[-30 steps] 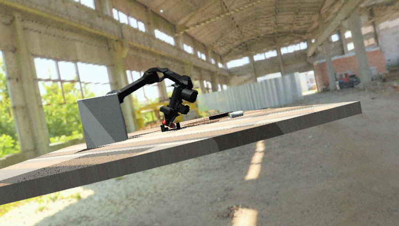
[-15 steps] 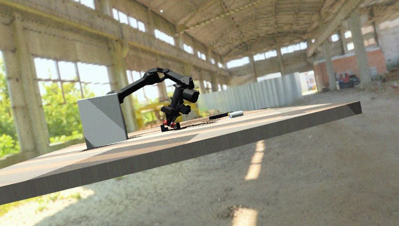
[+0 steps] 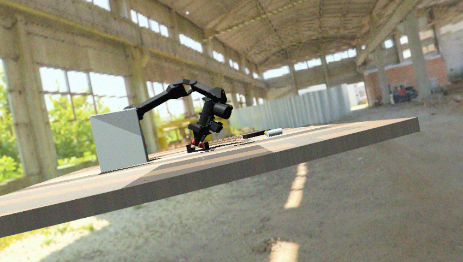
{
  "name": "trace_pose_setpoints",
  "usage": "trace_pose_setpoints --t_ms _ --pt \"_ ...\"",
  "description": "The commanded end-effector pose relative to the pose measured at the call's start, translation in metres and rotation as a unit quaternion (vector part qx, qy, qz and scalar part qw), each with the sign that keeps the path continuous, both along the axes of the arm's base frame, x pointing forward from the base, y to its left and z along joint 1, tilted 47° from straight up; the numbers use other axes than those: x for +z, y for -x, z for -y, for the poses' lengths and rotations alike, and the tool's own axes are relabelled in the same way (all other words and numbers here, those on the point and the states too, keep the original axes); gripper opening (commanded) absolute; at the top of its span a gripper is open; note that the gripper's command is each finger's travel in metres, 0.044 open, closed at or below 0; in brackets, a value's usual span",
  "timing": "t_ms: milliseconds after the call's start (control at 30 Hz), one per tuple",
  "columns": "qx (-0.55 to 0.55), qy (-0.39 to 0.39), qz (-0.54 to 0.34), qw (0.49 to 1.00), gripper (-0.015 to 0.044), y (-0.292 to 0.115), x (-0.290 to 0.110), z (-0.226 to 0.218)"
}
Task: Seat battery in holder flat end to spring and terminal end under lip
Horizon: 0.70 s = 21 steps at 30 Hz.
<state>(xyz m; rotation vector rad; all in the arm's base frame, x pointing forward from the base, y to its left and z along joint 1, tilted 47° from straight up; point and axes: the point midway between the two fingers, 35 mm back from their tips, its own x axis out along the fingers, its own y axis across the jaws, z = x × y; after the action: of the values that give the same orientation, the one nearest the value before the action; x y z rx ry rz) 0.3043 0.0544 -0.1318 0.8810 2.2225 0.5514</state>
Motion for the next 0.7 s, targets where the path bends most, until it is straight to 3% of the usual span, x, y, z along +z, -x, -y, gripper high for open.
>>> trace_pose_setpoints --t_ms 0,667 --pt "0.0 0.002 0.008 1.0 0.0087 -0.0026 -0.0033 0.0004" --pt "-0.019 0.027 0.034 0.999 0.0087 -0.0018 -0.007 -0.0004"
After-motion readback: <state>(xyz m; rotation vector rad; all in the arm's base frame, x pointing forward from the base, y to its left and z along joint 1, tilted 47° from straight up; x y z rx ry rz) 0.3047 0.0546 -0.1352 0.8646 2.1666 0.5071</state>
